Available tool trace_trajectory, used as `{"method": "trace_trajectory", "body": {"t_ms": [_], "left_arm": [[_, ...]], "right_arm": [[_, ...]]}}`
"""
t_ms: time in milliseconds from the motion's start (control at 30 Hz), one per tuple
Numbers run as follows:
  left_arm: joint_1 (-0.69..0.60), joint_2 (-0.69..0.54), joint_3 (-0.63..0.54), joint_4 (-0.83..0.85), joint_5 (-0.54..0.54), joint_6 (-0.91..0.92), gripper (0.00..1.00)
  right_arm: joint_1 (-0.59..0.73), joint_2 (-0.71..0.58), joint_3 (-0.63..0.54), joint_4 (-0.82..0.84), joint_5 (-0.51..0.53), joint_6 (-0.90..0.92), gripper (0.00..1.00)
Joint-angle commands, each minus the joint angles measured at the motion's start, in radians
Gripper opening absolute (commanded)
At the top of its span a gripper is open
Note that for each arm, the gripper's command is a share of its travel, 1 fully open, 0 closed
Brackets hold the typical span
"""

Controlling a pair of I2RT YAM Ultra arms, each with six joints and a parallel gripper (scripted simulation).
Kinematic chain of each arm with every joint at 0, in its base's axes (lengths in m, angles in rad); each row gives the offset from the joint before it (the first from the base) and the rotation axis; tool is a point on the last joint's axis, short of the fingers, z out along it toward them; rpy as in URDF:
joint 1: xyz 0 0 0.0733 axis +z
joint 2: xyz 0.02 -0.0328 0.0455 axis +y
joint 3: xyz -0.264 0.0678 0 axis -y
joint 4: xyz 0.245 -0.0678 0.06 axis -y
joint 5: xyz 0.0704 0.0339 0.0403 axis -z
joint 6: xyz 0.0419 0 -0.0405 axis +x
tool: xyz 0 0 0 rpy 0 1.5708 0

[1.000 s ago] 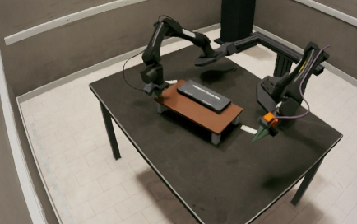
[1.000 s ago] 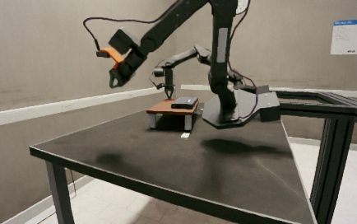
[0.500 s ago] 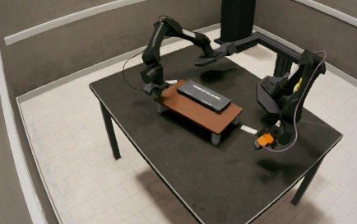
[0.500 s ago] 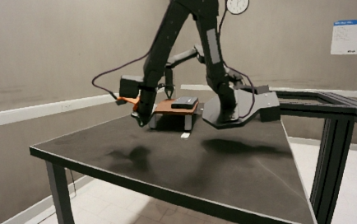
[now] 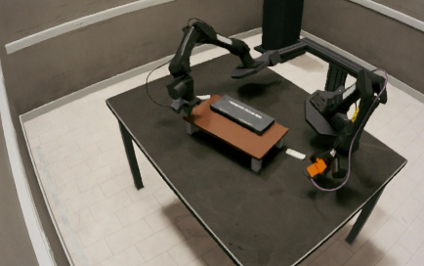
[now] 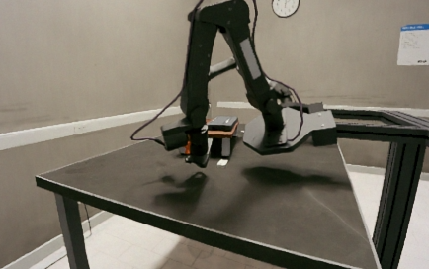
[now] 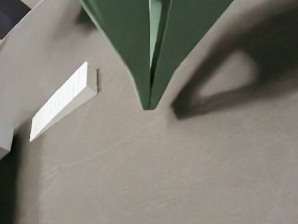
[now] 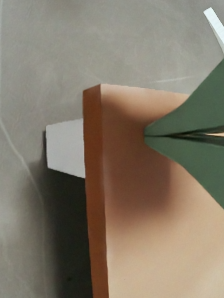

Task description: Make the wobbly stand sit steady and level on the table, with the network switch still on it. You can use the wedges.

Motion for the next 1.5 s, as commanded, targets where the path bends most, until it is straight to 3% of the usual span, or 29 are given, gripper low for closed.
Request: {"method": "trace_trajectory", "body": {"t_ms": [0,1467], "left_arm": [[0.017,0.023,-0.028,-0.019,0.042,0.038,0.00],[0.104,0.123,-0.111,-0.041,0.091,0.110,0.00]], "right_arm": [[0.019,0.001,0.008,0.028,-0.001,-0.009,0.00],[0.019,0.001,0.008,0.028,-0.001,-0.009,0.00]]}}
